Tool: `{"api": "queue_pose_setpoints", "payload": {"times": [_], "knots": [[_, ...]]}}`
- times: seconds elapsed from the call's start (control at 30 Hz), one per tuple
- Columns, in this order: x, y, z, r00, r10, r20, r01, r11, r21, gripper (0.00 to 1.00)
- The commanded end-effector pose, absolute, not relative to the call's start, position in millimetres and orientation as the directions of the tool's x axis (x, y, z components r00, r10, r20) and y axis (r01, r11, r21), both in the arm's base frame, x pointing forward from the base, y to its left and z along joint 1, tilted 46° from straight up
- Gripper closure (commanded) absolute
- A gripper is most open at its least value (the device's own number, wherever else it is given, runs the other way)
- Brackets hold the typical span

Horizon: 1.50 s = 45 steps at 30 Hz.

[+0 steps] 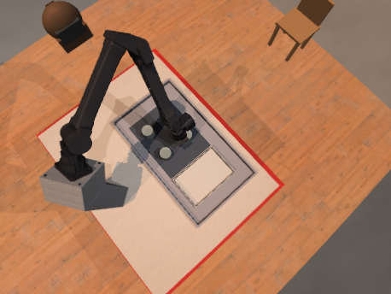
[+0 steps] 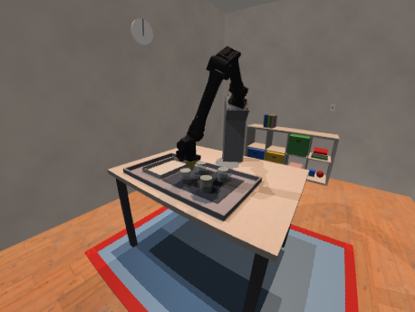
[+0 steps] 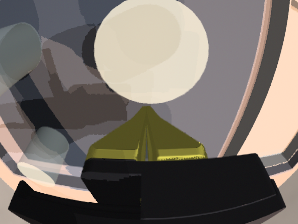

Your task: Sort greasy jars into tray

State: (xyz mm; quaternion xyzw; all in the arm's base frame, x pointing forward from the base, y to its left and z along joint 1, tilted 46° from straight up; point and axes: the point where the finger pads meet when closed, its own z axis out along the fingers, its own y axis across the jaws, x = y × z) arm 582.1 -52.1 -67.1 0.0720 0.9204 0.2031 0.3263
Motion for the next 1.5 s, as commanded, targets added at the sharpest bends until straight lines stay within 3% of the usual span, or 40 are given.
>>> {"api": "queue_pose_setpoints", "payload": {"times": [0.0, 1.47], "knots": [[586.8, -55.5, -55.4, -0.767, 0.274, -0.581, 0.005, 0.907, 0.422, 1.0], [590.9, -57.0, -52.4, -0.767, 0.274, -0.581, 0.005, 0.907, 0.422, 1.0]]}}
